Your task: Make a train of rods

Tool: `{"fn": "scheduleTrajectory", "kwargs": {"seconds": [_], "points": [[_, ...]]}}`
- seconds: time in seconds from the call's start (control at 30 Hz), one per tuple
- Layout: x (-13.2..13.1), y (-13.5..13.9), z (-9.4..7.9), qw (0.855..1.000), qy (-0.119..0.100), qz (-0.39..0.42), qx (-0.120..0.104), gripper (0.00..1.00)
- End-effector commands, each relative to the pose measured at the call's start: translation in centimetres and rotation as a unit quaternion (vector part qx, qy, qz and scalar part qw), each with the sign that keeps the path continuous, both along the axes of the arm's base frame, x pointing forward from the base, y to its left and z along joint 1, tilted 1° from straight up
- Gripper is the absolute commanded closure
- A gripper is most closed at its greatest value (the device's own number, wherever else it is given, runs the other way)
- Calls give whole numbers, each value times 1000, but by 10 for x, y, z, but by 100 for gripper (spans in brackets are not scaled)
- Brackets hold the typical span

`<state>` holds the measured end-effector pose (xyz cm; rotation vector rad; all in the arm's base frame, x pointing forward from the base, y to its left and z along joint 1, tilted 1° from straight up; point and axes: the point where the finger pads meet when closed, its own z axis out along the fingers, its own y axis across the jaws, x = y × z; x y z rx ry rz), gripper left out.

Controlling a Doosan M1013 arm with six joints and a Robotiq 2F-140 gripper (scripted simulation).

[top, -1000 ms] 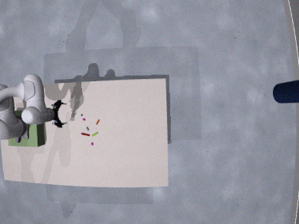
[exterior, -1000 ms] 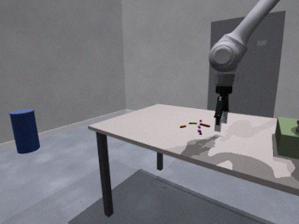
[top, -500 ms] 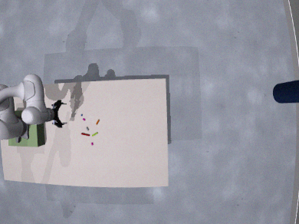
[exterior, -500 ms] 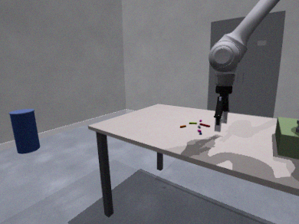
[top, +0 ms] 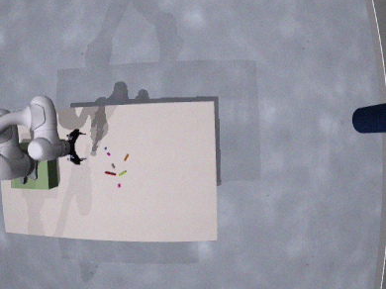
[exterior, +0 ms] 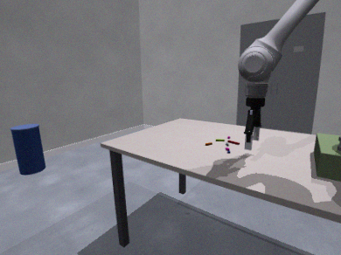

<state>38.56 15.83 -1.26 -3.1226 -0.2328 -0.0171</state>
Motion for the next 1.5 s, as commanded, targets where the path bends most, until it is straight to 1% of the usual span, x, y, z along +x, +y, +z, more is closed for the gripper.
{"fn": "scheduleTrajectory", "kwargs": {"seconds": [0.0, 0.7, 0.77, 0.83, 0.93, 1.07, 1.13, 1.17, 1.2, 1.47], "points": [[0, 0, 0, 1000, 0, 0, 0, 0], [0, 0, 0, 1000, 0, 0, 0, 0], [4, -2, 0, 1000, 0, 8, 0, 0], [14, -10, 0, 999, 0, 32, 0, 0], [41, -33, 1, 996, -1, 93, -1, 0], [61, -52, 1, 990, -2, 141, -2, 0], [61, -52, 1, 990, -2, 141, -2, 0], [74, -66, 1, 985, -2, 173, -2, 0], [80, -73, 1, 982, -2, 187, -2, 0], [114, -119, 1, 960, -3, 279, -3, 0]]}}
